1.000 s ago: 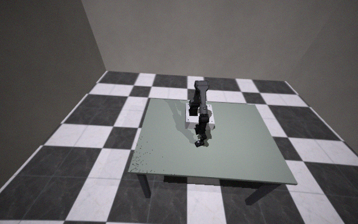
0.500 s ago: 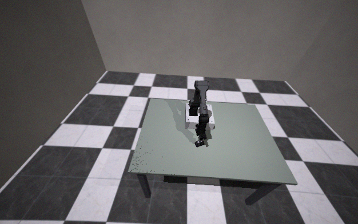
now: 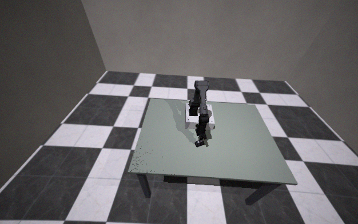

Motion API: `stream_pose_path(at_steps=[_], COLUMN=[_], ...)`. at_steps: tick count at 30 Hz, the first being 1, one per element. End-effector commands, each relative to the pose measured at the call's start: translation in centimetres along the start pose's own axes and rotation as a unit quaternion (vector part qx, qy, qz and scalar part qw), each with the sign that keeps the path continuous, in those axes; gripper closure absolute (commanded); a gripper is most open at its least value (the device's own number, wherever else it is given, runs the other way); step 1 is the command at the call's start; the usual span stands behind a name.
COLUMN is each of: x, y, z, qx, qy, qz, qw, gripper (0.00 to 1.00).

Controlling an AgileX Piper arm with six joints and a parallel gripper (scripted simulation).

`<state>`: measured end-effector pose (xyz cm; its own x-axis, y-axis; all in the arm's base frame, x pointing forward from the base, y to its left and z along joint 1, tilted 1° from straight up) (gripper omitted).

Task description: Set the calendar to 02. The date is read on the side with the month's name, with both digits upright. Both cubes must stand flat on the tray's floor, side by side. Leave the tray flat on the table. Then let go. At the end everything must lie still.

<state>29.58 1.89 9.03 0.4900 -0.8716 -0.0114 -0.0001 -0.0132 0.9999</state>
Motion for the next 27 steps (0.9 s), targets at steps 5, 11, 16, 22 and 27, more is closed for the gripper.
stream_pose_path(at_steps=[5,11,16,22,27], x=[0.01,0.01,0.0,-0.04,-0.05], y=[-0.07,-0.07,-0.16,-0.46,-0.71], z=[0.04,0.04,0.05,0.06,0.07], qx=[-0.001,-0.001,-0.001,-0.002,-0.002], qy=[-0.001,-0.001,-0.001,-0.002,-0.003], qz=[-0.001,-0.001,0.0,0.001,0.002], qw=[1.0,1.0,1.0,1.0,1.0], gripper=[0.41,0.41,0.41,0.41,0.41])
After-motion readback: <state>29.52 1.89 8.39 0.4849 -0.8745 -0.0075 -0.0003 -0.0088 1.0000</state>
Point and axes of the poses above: the point where the finger pads meet when closed, its own y axis back along the fingers, its own z axis across the jaws, x = y × z, the point moved 8 cm from there along y, back along the fingers, and after that the axes turned 8 degrees about y, right-handed, at the moved point
